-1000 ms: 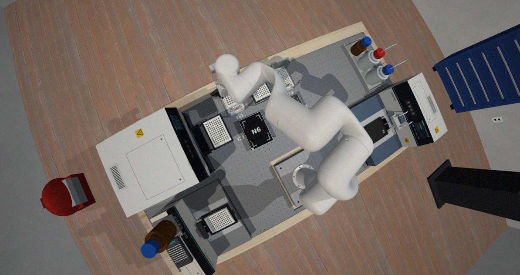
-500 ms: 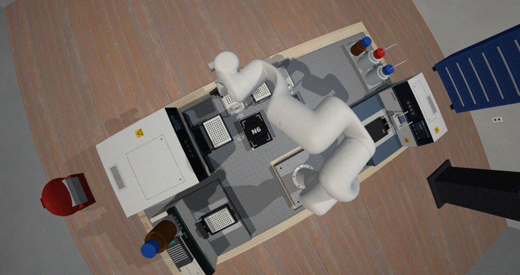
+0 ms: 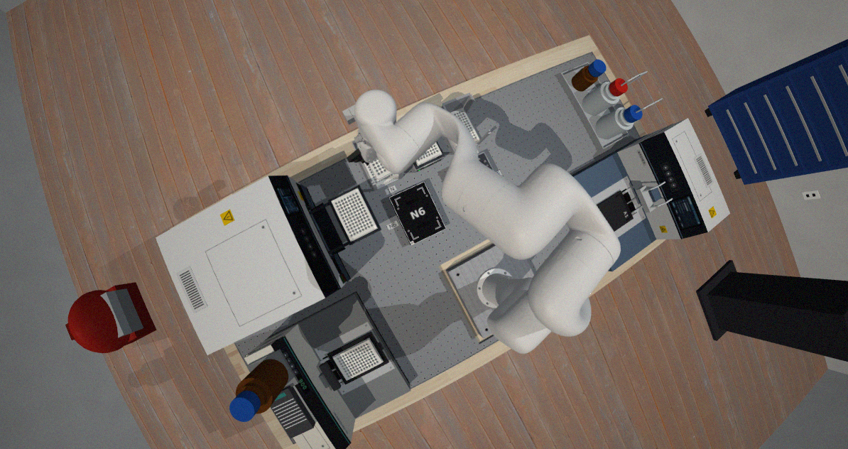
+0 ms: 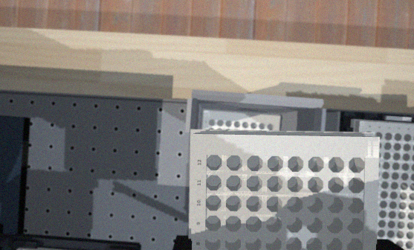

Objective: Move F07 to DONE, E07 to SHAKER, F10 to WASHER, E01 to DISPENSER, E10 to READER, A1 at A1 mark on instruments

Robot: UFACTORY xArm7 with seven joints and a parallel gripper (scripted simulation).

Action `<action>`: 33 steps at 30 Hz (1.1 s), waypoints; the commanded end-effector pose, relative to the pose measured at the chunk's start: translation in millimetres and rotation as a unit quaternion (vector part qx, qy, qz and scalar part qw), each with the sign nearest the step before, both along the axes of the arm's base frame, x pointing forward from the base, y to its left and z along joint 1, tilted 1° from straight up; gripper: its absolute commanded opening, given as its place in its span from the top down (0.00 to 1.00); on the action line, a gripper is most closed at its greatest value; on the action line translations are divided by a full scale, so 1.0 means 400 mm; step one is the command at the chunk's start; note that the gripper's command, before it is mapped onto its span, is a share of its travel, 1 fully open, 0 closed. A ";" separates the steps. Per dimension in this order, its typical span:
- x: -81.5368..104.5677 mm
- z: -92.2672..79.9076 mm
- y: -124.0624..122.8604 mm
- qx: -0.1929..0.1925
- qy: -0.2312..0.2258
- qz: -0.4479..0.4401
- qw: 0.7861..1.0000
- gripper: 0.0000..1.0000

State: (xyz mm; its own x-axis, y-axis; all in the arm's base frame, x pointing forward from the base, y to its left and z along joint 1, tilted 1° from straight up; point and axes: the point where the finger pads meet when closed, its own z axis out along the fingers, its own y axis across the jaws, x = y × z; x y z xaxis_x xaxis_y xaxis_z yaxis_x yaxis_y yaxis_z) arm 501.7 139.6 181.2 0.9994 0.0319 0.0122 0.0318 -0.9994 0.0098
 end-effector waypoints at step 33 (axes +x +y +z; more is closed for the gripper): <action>-0.237 0.003 -0.078 0.000 -0.003 0.093 0.996 1.00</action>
